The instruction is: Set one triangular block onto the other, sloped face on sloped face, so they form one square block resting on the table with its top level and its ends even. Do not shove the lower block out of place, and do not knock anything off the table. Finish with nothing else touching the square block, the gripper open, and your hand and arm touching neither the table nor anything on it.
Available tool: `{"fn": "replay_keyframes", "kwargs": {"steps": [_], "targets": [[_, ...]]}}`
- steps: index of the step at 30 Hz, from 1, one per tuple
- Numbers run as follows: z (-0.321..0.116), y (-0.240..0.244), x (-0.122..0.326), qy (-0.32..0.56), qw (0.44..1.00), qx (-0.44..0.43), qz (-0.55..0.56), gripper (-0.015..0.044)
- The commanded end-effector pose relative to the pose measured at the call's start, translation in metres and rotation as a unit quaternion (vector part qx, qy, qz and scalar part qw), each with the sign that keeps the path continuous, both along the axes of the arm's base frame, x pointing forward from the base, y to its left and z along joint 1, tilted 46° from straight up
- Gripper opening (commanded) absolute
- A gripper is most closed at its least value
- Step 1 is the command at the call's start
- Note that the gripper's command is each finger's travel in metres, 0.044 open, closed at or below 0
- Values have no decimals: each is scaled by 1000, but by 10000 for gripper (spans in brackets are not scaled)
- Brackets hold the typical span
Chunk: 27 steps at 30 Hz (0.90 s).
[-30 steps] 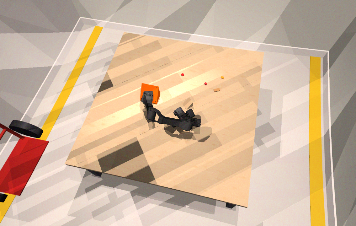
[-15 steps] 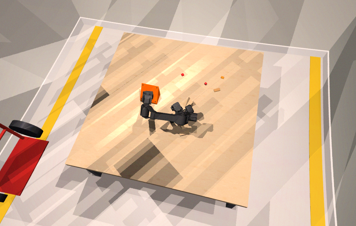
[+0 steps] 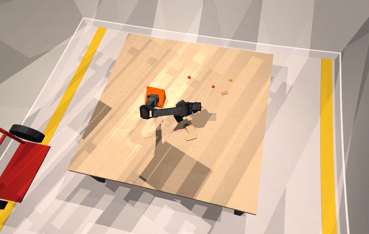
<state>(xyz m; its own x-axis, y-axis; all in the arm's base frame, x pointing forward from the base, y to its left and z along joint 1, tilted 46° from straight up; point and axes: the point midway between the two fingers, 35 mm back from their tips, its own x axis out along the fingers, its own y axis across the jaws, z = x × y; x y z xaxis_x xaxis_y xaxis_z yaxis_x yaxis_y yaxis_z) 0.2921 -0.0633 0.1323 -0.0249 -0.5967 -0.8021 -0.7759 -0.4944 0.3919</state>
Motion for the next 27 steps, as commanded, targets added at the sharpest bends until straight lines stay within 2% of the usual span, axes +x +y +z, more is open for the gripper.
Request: {"fn": "replay_keyframes", "kwargs": {"steps": [1,9,12,20,27], "targets": [[-17,1,-5,-28,993,-102,44,440],[-33,7,-30,-118,935,-306,133,440],[-34,9,-41,-142,914,-348,151,440],[-33,9,-44,-153,906,-362,156,440],[-47,-11,-32,-128,923,-339,132,440]]}}
